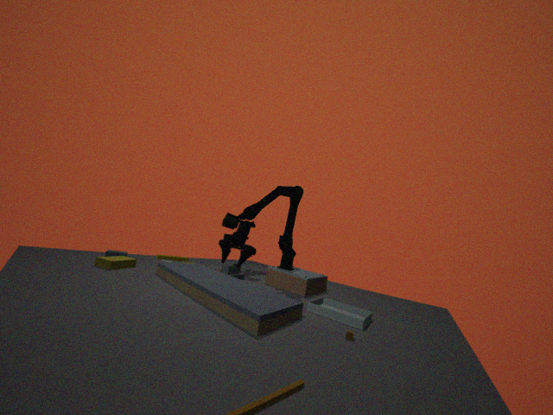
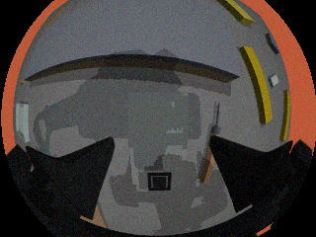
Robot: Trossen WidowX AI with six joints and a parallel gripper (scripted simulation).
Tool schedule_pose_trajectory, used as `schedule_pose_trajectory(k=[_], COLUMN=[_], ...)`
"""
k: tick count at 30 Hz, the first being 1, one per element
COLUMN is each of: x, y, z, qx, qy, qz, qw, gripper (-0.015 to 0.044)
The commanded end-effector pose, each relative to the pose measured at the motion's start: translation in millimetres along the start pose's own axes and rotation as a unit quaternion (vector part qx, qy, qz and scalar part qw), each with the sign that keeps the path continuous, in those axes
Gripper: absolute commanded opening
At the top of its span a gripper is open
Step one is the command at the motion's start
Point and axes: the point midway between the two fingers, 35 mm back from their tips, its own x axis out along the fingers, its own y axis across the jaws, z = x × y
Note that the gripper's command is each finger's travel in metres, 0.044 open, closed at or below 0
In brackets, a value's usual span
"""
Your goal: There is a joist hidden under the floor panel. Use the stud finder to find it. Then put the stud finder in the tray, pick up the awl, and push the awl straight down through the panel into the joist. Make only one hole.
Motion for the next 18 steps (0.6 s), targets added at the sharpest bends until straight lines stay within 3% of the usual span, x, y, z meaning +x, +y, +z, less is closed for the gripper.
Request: schedule_pose_trajectory(k=[1,16,18], x=[9,30,30], y=[2,4,4], z=[-3,-10,-10], qx=[0.002,0.002,0.002], qy=[0.001,0.001,0.001], qz=[0.004,0.004,0.004], qw=[1.0,1.0,1.0], gripper=[0.044,0.044,0.0387])
